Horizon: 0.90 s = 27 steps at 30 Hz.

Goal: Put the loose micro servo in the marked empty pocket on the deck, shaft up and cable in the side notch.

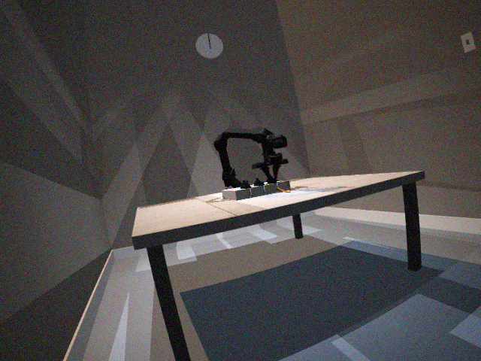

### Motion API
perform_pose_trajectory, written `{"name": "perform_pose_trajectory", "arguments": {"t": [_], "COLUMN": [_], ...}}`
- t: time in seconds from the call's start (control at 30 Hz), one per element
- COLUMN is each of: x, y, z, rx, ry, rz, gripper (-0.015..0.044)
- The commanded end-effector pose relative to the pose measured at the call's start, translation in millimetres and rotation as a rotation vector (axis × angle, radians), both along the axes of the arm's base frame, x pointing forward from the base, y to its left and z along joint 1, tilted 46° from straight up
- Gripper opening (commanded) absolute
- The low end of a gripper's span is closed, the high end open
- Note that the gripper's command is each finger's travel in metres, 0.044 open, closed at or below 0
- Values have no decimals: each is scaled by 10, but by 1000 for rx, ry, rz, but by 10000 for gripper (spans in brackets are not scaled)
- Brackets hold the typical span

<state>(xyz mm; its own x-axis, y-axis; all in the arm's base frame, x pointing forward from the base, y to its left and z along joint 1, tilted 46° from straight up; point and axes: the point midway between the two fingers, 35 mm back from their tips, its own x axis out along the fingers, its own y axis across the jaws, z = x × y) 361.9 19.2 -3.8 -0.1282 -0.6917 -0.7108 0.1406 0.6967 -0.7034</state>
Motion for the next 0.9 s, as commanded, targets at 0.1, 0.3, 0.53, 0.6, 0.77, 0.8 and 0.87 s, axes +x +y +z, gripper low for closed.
{"name": "perform_pose_trajectory", "arguments": {"t": [0.1,0.3,0.53,0.6,0.77,0.8,0.87], "x": [-9,-12,-13,-10,25,26,35], "y": [-45,-62,-57,-44,166,179,183], "z": [-45,-63,-60,-46,177,197,192], "rx": [-1,-1,-1,-1,0,0,0], "ry": [1,1,1,1,2,2,2], "rz": [4,4,4,4,4,4,4], "gripper": [0,26,187,187,187,187,187]}}
